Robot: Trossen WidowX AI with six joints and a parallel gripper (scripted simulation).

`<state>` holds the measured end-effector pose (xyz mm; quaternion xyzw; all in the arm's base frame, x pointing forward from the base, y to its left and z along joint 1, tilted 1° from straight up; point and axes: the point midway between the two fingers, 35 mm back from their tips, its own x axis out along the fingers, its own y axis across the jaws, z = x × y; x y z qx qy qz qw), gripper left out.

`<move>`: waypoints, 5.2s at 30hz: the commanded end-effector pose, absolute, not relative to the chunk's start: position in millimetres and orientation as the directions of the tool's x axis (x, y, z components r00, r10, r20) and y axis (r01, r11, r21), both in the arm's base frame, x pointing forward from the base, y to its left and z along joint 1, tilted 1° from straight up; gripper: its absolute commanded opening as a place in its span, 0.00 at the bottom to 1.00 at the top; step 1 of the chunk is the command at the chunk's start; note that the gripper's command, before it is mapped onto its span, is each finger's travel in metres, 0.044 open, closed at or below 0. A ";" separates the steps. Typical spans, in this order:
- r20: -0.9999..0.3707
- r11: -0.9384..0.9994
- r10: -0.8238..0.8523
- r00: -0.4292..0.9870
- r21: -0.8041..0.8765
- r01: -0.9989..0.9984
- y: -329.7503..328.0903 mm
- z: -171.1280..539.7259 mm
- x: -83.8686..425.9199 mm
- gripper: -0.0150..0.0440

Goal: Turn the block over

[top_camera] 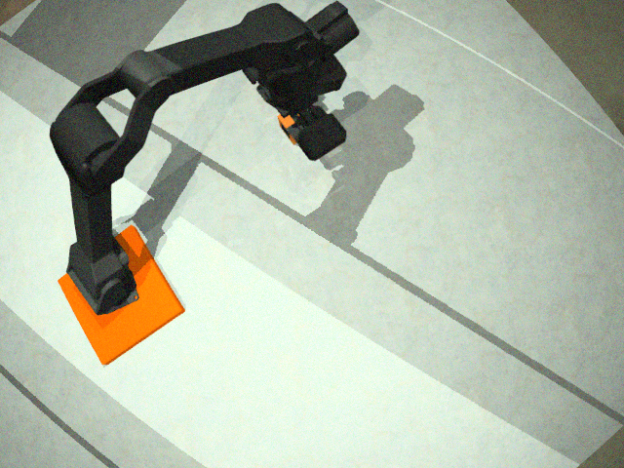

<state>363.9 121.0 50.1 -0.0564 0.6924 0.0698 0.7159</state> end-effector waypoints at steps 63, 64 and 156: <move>-0.862 0.983 0.107 0.495 0.019 -0.181 120.8 70.4 359.7 0.25; -0.856 0.983 0.109 0.505 0.019 -0.180 120.6 70.5 359.2 0.25; -0.456 0.983 0.169 0.874 0.020 -0.180 120.6 41.5 357.0 1.00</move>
